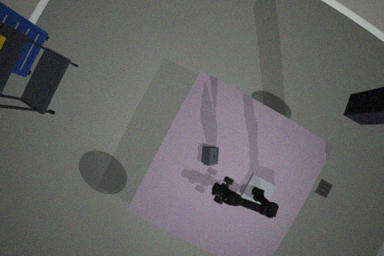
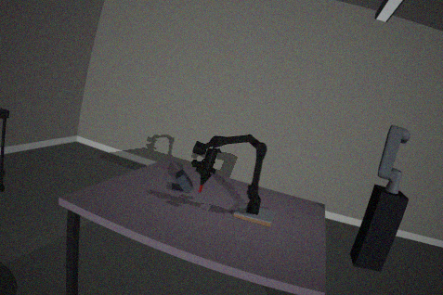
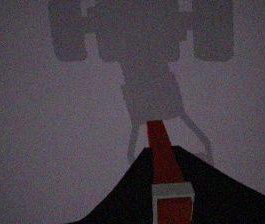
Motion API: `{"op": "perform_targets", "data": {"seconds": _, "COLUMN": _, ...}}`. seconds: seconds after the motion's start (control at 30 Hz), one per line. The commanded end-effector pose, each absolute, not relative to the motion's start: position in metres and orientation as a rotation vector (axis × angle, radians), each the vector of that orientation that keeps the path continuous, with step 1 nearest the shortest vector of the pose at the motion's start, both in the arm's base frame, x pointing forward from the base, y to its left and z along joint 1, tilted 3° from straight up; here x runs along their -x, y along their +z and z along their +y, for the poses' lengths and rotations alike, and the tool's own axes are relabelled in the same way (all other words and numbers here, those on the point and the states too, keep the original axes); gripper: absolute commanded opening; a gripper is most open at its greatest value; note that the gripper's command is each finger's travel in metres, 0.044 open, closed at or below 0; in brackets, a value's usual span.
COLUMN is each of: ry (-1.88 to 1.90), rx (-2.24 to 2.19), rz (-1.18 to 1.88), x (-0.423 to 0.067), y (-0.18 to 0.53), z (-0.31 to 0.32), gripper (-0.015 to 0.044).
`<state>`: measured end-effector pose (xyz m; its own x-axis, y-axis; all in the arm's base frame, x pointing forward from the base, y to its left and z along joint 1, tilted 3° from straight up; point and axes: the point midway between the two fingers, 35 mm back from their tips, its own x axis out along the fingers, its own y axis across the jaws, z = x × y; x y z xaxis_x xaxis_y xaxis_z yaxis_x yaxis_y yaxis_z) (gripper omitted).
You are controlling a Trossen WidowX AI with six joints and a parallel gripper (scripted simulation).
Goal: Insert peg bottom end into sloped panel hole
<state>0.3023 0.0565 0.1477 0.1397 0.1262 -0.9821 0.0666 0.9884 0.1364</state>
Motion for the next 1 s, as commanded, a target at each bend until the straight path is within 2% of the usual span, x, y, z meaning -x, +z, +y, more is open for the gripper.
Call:
{"op": "perform_targets", "data": {"seconds": 0.0, "ry": 0.033, "rx": -0.198, "rz": 1.423, "x": -0.304, "y": 0.148, "z": 0.053, "gripper": 0.0000}}
{"op": "perform_targets", "data": {"seconds": 0.97, "ry": -0.041, "rx": -0.425, "rz": 1.351, "x": -0.319, "y": 0.150, "z": 0.023, "gripper": 0.0000}}
